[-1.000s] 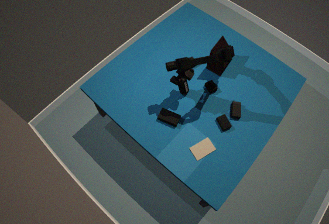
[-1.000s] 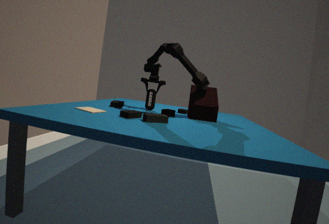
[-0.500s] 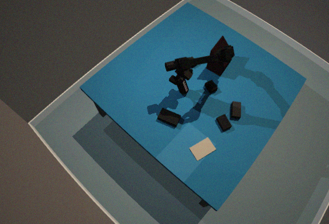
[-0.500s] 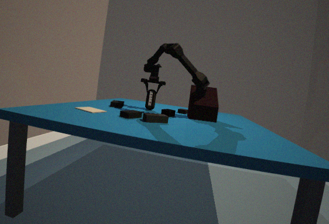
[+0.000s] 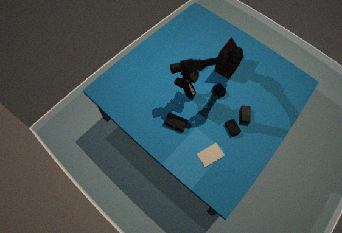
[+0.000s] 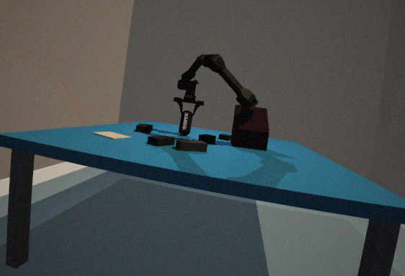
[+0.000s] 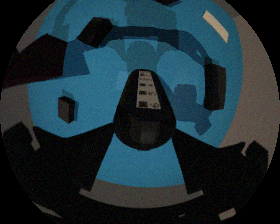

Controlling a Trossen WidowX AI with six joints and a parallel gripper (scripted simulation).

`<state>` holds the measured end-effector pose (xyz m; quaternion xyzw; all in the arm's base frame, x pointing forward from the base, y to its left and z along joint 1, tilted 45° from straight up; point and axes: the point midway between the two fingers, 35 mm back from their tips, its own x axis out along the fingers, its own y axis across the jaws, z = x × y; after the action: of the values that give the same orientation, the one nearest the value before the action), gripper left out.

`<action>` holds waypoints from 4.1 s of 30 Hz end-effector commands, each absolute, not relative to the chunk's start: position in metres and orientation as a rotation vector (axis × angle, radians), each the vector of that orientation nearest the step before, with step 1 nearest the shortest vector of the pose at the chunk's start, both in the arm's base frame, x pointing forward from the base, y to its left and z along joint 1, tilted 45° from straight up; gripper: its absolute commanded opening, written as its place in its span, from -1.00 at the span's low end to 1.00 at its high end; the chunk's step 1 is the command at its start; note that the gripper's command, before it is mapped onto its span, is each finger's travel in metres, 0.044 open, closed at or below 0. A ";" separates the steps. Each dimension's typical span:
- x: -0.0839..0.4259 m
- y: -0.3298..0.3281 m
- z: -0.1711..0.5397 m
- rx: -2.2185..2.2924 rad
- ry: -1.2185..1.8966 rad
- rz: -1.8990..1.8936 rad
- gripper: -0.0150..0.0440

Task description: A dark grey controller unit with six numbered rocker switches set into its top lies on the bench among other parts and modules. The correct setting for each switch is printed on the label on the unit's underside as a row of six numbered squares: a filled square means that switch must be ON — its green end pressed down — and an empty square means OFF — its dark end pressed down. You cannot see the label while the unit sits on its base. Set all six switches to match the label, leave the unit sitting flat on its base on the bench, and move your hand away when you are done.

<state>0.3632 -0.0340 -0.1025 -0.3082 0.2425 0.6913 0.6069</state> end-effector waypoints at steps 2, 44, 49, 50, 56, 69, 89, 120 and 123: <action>0.362 -0.032 -0.109 -0.710 0.560 1.611 0.65; 0.364 -0.040 -0.142 -0.712 0.561 1.611 0.65; 0.364 -0.040 -0.146 -0.712 0.560 1.611 0.65; 0.364 -0.040 -0.146 -0.712 0.560 1.611 0.65; 0.365 -0.040 -0.151 -0.712 0.560 1.611 0.65; 0.365 -0.040 -0.161 -0.712 0.560 1.610 0.65; 0.365 -0.038 -0.177 -0.713 0.560 1.610 0.65; 0.365 -0.032 -0.201 -0.713 0.559 1.610 0.65; 0.365 -0.031 -0.203 -0.713 0.559 1.610 0.65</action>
<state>0.3638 -0.0347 -0.2025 -0.3105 0.2444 0.6949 0.6008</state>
